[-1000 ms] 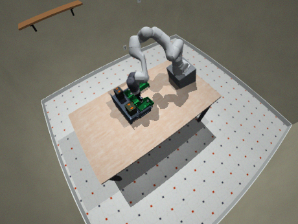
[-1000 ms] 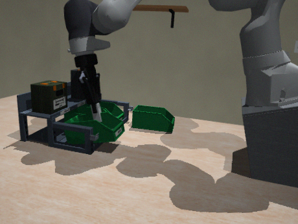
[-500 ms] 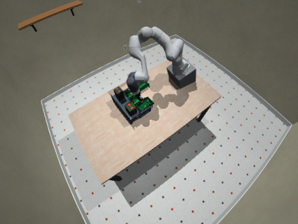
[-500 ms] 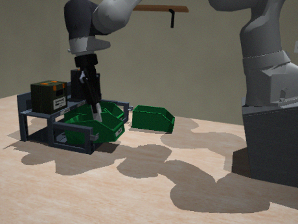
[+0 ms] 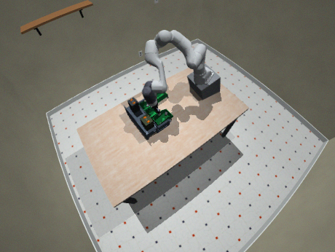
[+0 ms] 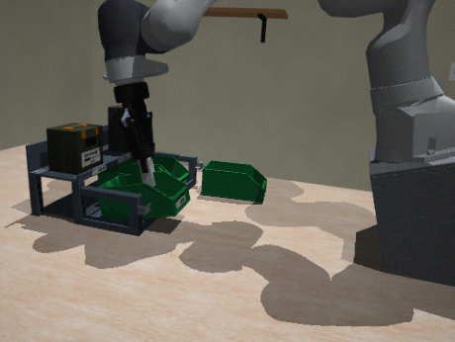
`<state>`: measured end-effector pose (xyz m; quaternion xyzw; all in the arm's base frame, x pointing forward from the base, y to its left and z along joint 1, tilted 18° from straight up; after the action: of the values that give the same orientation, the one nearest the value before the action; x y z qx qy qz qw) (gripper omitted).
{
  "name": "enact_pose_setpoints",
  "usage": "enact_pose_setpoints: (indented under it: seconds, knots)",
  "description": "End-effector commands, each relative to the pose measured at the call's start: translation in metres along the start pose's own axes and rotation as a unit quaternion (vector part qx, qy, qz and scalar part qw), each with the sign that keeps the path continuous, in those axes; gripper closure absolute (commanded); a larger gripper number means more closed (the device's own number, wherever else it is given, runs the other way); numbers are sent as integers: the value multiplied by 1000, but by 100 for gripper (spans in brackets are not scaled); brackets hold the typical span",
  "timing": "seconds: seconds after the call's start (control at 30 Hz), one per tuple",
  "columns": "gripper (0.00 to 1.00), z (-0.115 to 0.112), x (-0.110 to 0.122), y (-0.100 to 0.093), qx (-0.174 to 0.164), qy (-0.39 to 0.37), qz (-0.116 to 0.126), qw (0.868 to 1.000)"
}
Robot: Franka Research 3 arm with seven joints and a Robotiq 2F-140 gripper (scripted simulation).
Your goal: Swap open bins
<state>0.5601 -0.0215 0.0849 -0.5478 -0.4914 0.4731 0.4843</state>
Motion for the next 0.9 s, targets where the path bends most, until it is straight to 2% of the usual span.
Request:
enact_pose_setpoints:
  seconds: [0.0,0.87]
  knots:
    - [100,-2,1,-1,-4,2,-1,1000]
    - [100,-15,1,-2,-20,2,-2,1000]
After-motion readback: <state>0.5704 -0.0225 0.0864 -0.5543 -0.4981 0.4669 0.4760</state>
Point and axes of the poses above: the point where the finger pads meet when closed, its own y axis out along the fingers, its own x axis across the jaws, z = x × y, the point moved 2 cm from there along -y, back along the fingers, and after that the axes turned 2 degrees about y, right-handed, at the moved point
